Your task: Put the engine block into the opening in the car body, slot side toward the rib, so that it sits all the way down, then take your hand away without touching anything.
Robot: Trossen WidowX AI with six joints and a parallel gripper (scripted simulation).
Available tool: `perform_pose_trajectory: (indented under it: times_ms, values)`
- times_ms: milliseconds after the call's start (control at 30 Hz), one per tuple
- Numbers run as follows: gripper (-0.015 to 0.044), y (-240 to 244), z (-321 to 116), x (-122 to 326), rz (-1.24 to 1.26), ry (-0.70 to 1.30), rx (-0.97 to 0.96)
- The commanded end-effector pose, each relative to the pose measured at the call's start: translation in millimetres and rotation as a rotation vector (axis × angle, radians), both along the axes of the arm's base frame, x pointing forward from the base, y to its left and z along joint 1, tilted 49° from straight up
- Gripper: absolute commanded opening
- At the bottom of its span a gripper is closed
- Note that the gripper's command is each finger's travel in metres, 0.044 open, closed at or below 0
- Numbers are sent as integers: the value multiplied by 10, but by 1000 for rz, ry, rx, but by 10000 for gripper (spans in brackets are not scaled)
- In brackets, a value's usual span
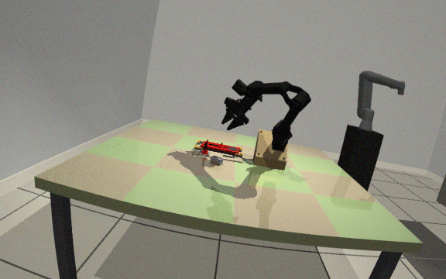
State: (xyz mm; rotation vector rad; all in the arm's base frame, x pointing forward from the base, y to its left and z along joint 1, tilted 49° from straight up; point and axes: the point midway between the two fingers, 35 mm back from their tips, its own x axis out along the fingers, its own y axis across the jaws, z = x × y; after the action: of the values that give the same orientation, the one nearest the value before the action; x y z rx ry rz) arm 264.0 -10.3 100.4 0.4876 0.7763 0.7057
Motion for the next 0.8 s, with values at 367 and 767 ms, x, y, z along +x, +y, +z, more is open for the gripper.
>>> perform_pose_trajectory:
  times_ms: [367, 767]
  values:
    - [440, 172, 58, 116, 331, -298, -250]
    - [440, 332, 96, 176, 603, -548, -406]
